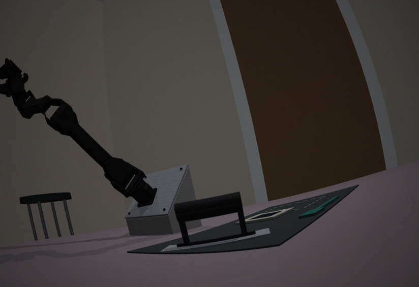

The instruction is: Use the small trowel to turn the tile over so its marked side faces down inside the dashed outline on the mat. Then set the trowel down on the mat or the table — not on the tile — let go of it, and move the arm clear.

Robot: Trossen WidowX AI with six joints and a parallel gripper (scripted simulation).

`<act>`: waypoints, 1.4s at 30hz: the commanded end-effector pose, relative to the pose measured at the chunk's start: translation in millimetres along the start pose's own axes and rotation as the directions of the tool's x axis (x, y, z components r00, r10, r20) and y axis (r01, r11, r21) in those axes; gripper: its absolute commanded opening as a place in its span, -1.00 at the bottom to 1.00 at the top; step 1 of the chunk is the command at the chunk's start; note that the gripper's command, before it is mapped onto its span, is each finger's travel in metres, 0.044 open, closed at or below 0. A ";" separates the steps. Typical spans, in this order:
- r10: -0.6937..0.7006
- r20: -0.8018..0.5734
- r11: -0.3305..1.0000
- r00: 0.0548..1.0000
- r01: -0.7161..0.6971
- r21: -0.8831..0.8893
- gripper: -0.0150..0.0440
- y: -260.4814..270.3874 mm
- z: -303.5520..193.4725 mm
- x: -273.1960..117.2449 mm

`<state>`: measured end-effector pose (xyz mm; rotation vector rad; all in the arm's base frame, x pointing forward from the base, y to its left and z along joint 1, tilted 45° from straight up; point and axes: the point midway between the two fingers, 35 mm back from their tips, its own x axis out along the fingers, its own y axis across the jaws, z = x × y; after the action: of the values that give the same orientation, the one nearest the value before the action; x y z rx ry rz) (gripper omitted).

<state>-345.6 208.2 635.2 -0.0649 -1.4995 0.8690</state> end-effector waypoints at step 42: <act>0.000 0.000 1.000 1.000 0.000 0.000 -0.15 0.0 0.0 0.0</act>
<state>-345.6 208.3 635.2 -0.0651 -1.4994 0.8691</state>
